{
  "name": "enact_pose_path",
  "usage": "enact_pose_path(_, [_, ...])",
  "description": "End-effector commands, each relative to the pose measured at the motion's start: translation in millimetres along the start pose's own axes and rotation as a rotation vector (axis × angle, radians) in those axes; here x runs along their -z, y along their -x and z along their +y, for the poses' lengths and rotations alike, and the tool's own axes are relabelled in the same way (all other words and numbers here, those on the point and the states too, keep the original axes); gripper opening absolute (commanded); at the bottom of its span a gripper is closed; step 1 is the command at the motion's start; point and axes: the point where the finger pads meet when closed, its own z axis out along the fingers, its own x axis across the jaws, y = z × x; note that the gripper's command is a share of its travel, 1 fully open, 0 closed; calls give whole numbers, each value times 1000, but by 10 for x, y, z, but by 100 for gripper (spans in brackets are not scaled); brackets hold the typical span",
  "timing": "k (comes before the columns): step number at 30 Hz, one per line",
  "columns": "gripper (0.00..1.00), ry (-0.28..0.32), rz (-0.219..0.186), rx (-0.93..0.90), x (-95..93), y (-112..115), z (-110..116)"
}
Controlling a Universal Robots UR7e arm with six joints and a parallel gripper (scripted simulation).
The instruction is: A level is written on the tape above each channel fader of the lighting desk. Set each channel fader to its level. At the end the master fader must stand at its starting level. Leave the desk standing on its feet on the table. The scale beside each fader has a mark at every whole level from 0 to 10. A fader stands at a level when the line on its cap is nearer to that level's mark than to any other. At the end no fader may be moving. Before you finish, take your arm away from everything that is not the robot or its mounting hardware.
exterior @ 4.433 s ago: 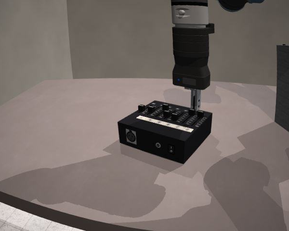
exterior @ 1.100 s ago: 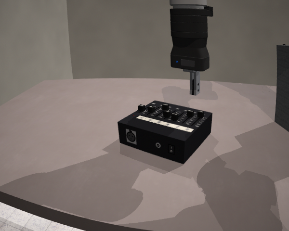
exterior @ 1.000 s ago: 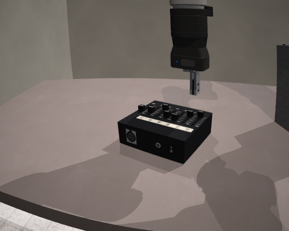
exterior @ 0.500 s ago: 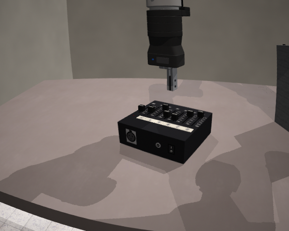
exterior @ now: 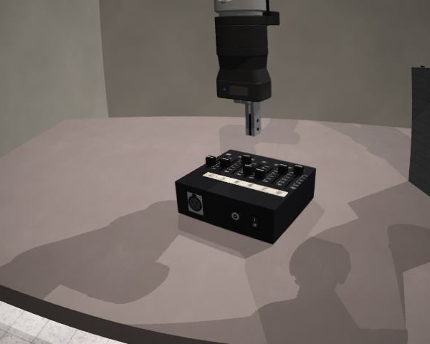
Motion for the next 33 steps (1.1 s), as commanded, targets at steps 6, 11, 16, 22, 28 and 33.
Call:
enact_pose_path(6, [0, 0, -1, 0, 3, 5, 2])
enact_pose_path(11, [0, 0, -1, 0, 3, 5, 2])
enact_pose_path(16, [0, 0, -1, 0, 3, 5, 2])
enact_pose_path(22, [0, 0, -1, 0, 0, 5, 2])
enact_pose_path(28, [0, 0, -1, 0, -14, 5, 2])
enact_pose_path(33, [0, 0, -1, 0, -36, 5, 2])
